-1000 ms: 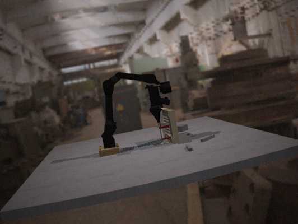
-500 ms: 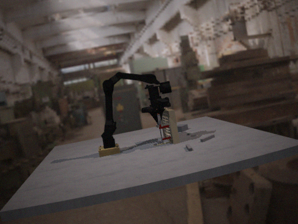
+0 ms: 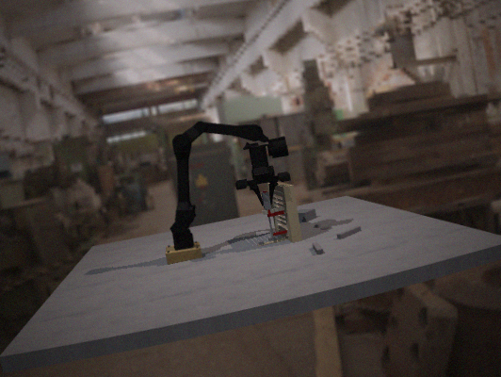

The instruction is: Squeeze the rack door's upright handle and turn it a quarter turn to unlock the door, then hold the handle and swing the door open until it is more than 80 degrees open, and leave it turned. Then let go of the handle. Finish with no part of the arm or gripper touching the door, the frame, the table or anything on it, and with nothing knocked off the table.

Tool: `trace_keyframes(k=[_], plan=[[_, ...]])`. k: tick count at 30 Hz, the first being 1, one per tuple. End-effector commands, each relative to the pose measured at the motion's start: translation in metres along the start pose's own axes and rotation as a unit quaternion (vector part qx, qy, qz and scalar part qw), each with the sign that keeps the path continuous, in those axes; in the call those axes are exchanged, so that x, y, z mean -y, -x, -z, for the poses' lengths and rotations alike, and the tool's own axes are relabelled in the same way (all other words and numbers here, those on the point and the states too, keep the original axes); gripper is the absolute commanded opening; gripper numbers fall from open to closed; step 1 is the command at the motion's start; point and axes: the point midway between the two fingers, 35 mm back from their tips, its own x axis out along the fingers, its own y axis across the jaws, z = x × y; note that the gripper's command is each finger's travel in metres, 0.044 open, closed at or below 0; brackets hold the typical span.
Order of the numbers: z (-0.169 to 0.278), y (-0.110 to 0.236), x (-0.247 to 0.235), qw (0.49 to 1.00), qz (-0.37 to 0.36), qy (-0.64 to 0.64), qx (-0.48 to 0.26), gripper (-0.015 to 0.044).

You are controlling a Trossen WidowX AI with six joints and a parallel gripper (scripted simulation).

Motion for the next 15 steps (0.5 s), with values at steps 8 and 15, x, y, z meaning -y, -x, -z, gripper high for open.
trace_keyframes(k=[8, 15], plan=[[0.0001, 0.0000, 0.0000, 0.997, -0.001, -0.076, -0.001, 0.0014], [0.0001, 0.0000, 0.0000, 0.997, -0.001, -0.076, -0.001, 0.0171]])
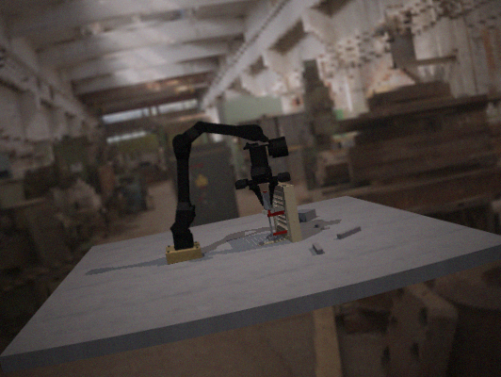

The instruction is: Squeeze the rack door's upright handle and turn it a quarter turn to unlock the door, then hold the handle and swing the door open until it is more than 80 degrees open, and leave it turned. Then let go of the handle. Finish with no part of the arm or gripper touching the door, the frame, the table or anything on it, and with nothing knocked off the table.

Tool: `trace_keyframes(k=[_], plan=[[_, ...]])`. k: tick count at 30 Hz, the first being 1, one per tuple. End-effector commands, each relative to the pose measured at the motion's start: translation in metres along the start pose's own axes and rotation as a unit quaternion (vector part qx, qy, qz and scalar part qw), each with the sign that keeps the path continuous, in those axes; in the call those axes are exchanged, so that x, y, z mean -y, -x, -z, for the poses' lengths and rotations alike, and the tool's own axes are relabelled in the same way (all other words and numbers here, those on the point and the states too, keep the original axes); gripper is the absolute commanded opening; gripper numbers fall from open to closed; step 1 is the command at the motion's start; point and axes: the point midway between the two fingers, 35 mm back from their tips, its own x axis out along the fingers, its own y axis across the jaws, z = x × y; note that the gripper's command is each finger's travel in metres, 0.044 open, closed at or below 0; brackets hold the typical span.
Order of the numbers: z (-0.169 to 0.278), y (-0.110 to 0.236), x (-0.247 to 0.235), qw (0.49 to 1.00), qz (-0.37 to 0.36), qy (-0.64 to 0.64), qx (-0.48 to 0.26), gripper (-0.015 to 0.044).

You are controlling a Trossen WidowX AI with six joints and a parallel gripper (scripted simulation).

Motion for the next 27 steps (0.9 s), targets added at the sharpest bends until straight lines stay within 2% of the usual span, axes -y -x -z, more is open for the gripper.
trace_keyframes(k=[1, 4, 5, 8, 16, 27], plan=[[0.0002, 0.0000, 0.0001, 1.000, 0.000, -0.009, -0.001, 0.0198], [0.0002, 0.0000, 0.0001, 1.000, 0.000, -0.009, -0.001, 0.0276], [0.0002, 0.0000, 0.0001, 1.000, 0.000, -0.009, -0.001, 0.0286], [0.0002, 0.0000, 0.0001, 1.000, 0.000, 0.028, -0.001, 0.0286], [0.0002, 0.0000, 0.0000, 0.975, -0.001, 0.224, -0.001, 0.0286], [0.0002, 0.0001, 0.0000, 0.878, -0.001, 0.478, -0.001, 0.0286]])
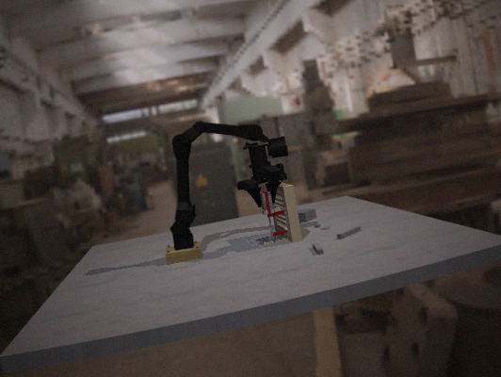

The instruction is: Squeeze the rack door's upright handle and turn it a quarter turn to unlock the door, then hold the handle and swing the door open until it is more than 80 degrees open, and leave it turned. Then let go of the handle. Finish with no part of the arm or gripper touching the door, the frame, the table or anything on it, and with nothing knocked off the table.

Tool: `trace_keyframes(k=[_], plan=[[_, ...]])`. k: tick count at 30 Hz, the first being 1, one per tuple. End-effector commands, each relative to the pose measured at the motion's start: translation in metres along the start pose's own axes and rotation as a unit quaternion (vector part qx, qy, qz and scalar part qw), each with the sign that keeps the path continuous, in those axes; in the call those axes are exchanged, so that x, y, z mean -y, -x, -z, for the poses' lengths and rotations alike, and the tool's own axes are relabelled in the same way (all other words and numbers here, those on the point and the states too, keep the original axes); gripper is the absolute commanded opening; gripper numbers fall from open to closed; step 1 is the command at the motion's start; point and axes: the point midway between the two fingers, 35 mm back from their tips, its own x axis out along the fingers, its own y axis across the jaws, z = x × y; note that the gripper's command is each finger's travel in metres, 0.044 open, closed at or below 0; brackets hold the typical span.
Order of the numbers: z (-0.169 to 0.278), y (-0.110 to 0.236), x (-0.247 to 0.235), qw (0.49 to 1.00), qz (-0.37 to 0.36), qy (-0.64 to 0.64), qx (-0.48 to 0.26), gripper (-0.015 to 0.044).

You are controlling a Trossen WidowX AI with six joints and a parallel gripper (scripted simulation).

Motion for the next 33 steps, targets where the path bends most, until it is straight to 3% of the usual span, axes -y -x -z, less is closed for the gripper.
trace_keyframes(k=[1, 8, 16, 24, 33], plan=[[0.0024, 0.0000, -0.0035, 0.994, -0.005, 0.107, -0.002, 0.0286], [0.0024, 0.0000, -0.0035, 0.961, -0.005, 0.277, -0.001, 0.0286], [0.0024, 0.0000, -0.0035, 0.888, -0.005, 0.460, 0.000, 0.0286], [0.0024, -0.0001, -0.0034, 0.780, -0.005, 0.626, 0.001, 0.0286], [0.0023, -0.0002, -0.0034, 0.622, -0.004, 0.783, 0.003, 0.0286]])
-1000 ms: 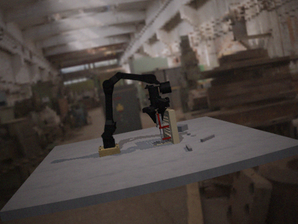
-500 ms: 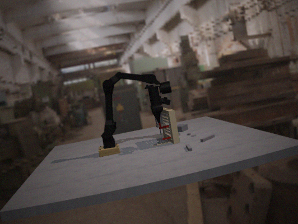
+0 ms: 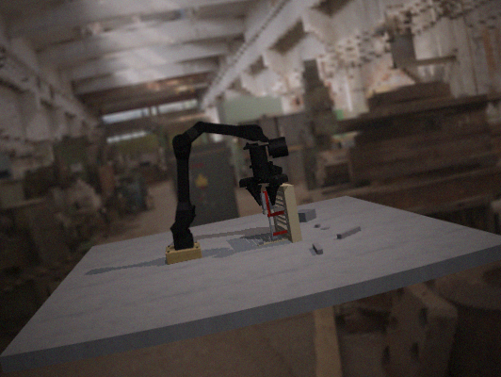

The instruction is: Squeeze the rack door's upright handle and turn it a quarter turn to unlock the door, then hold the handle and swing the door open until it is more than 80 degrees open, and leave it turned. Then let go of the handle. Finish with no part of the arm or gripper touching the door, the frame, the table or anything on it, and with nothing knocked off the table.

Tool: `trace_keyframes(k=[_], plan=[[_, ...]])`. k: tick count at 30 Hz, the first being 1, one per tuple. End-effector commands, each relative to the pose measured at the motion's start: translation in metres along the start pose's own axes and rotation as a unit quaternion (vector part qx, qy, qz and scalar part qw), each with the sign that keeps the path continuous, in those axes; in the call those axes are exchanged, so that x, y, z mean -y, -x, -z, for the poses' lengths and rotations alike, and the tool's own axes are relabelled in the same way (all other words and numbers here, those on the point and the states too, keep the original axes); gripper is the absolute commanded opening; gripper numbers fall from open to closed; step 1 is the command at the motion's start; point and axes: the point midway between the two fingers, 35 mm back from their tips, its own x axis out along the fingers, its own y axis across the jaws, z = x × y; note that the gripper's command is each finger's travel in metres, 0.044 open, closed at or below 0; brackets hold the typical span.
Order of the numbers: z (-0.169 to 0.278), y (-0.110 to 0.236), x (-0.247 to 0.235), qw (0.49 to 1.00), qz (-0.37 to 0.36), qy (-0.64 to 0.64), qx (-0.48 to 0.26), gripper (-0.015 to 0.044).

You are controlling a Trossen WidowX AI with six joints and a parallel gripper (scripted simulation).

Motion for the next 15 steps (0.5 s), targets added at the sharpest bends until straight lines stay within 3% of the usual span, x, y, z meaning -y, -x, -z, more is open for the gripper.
trace_keyframes(k=[1, 15], plan=[[-0.0008, -0.0002, -0.0004, 0.995, -0.001, 0.102, 0.003, 0.0286], [-0.0009, -0.0001, -0.0005, 0.901, 0.000, 0.434, 0.003, 0.0286]])
